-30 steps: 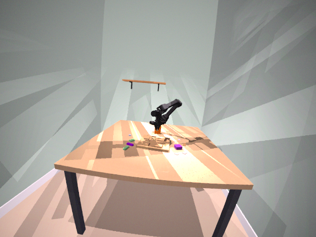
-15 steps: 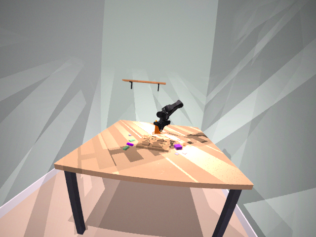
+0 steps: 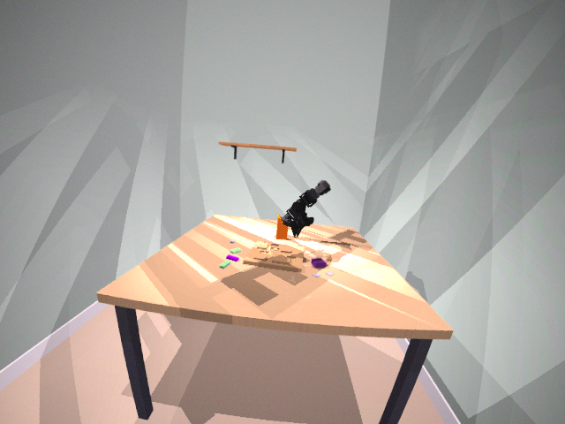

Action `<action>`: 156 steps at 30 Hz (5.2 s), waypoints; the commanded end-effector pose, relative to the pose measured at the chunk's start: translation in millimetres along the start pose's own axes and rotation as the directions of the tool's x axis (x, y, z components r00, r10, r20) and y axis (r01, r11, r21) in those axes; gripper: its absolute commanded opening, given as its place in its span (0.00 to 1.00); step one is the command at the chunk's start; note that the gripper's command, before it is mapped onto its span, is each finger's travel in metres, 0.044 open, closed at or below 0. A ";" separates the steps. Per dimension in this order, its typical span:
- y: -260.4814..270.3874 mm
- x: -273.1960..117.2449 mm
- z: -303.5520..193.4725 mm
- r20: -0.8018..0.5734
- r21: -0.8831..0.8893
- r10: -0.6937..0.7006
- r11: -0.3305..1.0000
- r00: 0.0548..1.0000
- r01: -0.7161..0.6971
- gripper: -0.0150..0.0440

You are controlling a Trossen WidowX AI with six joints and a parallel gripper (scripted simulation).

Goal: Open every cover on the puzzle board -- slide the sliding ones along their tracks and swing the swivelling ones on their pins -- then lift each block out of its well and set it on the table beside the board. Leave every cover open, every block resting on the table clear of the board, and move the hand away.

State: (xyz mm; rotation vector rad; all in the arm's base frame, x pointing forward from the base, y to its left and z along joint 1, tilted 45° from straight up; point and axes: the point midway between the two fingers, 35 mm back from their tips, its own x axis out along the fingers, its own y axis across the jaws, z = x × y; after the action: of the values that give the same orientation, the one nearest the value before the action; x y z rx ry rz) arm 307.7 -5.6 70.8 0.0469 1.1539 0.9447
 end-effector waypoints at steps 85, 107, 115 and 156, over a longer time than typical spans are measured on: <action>91.2 79.2 97.4 0.035 -0.013 0.048 0.999 0.998 -0.048 0.39; 95.9 100.1 97.5 0.043 -0.018 0.055 0.998 0.998 -0.054 0.52; 95.9 100.1 97.5 0.043 -0.018 0.055 0.998 0.998 -0.054 0.88; 39.5 28.2 59.7 0.020 0.072 0.023 0.997 1.000 -0.025 0.47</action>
State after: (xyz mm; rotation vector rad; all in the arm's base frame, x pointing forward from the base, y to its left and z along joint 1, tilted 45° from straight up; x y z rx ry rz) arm 333.4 75.9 110.5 0.1149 1.1480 0.9402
